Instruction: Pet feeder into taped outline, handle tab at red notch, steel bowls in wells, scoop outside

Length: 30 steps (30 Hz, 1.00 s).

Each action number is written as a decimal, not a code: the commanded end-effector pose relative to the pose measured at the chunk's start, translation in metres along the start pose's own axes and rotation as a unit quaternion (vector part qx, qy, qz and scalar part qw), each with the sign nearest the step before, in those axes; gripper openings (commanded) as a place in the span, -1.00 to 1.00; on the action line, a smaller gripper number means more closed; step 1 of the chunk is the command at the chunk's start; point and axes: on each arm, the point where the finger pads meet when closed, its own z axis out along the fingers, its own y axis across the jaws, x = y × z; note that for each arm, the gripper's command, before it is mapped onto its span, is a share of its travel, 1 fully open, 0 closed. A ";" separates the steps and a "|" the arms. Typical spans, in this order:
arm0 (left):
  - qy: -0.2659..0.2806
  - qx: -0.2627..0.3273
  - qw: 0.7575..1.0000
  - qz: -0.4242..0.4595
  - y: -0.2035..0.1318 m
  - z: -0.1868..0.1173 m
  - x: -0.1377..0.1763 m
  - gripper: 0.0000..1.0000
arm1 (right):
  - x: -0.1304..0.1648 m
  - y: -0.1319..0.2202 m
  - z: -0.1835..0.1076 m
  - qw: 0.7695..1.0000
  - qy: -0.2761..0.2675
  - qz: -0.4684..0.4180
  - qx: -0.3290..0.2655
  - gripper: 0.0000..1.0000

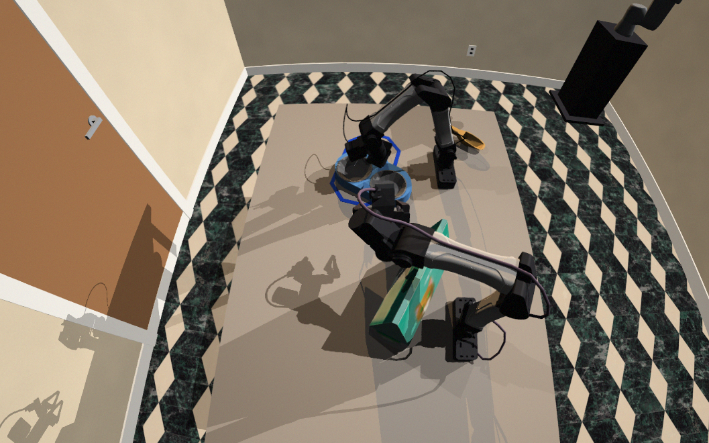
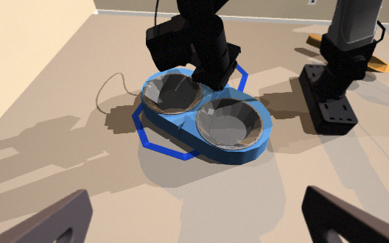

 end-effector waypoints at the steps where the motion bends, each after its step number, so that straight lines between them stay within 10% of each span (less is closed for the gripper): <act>1: -0.004 -0.001 1.000 0.006 -0.001 -0.002 -0.003 1.00 | 0.000 -0.004 0.003 0.998 0.028 0.065 0.004 -0.81; 30: -0.004 -0.001 1.000 0.006 -0.001 -0.002 -0.003 1.00 | 0.008 -0.004 0.003 0.978 0.088 0.189 0.006 -0.81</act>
